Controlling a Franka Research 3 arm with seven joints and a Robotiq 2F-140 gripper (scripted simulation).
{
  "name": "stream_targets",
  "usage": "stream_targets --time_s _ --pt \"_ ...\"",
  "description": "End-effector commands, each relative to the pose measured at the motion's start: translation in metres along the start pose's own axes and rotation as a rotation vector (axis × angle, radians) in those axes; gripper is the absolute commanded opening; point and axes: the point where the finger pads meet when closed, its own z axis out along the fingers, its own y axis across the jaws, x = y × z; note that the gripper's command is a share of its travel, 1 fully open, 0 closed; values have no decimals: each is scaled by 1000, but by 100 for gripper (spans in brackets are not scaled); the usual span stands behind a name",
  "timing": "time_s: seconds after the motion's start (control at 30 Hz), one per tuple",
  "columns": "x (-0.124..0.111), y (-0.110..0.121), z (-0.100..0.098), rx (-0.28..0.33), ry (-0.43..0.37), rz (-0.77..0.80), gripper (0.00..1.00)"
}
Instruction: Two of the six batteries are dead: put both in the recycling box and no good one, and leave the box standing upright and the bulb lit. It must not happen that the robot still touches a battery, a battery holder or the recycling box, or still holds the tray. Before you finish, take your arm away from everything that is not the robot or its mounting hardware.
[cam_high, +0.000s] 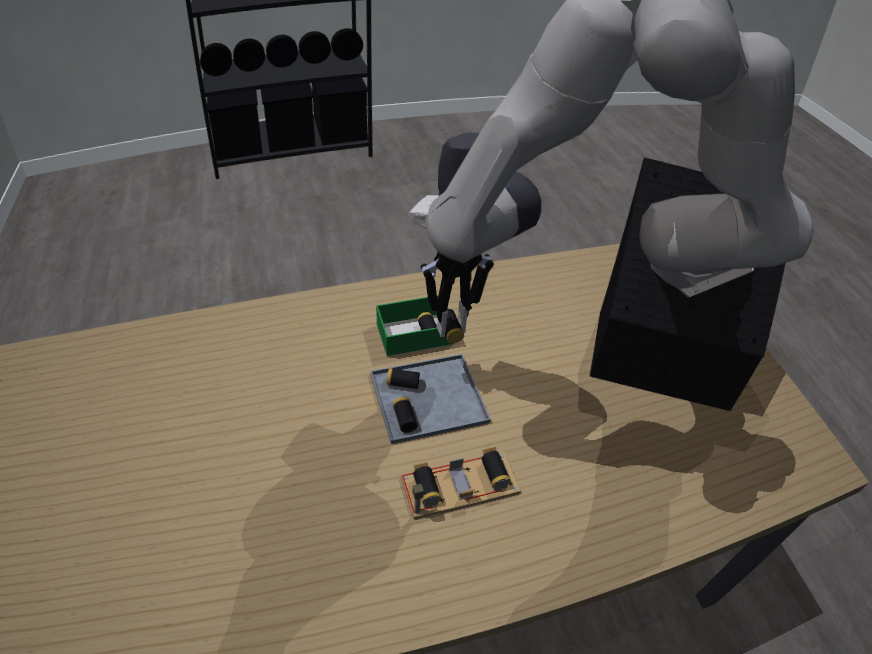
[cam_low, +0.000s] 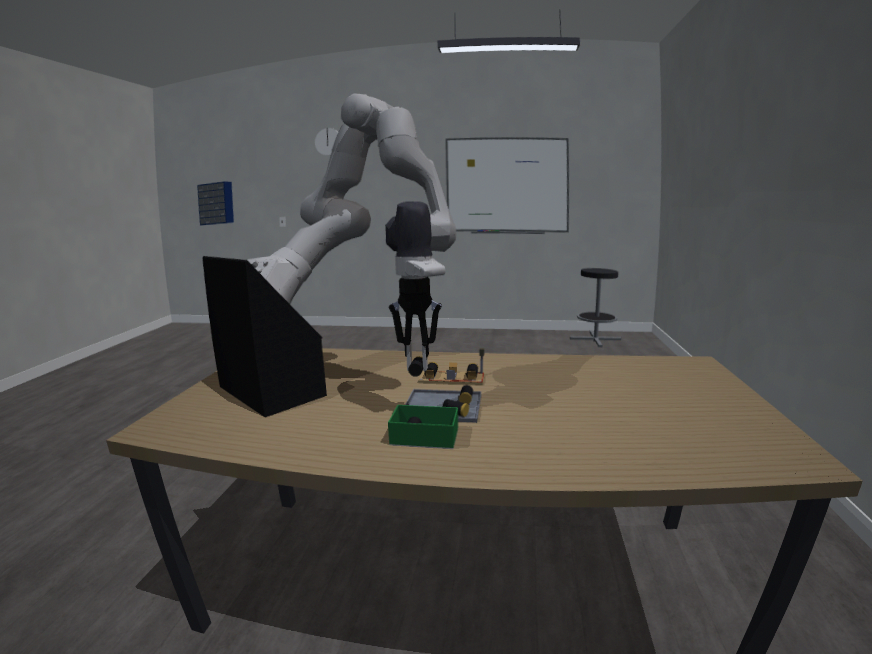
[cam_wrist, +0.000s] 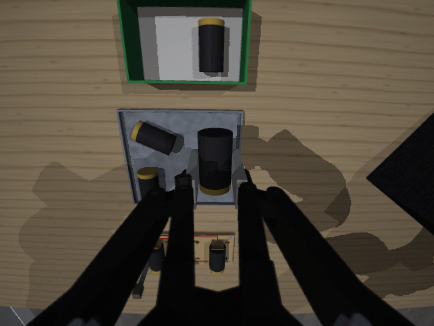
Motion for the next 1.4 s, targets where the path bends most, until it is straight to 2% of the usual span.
stream_targets --time_s 0.0,0.63,0.77,0.93,1.0,1.17,1.37 --pt "-5 3 1 -7 -14 10 16" --pt "0 0 1 -7 -14 21 16" --pt "22 -11 1 -7 -14 21 16" --pt "69 -35 2 -7 -14 21 16" --pt "69 -35 2 -7 -14 21 16" --pt "110 -56 3 -7 -14 21 16" --pt "127 -65 3 -7 -14 21 16"
